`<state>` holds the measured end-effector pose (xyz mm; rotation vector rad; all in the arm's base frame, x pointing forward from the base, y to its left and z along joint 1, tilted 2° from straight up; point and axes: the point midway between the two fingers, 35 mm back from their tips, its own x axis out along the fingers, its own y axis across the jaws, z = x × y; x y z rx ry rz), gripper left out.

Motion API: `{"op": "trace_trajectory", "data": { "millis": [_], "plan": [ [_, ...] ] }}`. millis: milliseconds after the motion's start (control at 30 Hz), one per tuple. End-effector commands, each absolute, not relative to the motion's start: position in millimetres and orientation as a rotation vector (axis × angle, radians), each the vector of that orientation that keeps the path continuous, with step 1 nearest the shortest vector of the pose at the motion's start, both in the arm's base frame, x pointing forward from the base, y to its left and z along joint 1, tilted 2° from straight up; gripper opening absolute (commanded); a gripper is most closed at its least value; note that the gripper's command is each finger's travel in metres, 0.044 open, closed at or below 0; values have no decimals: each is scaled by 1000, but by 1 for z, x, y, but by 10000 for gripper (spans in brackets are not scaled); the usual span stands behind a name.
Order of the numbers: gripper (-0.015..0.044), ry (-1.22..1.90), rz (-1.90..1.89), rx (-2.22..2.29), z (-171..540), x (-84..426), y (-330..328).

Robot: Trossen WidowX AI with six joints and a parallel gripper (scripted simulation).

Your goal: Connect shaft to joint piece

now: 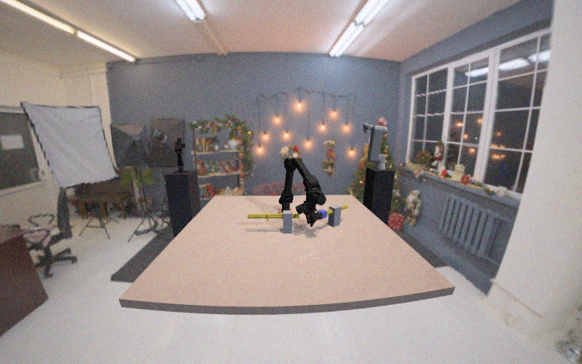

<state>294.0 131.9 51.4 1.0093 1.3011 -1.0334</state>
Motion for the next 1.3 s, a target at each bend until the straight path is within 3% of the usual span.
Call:
{"op": "trace_trajectory", "data": {
  "millis": [0, 533, 1267],
  "plan": [
    [0, 1301, -1033, 1009, 51, 294, 132],
    [0, 1119, -1192, 974, 60, 289, 129],
    [0, 1092, -1207, 965, 61, 289, 128]
  ]
}}
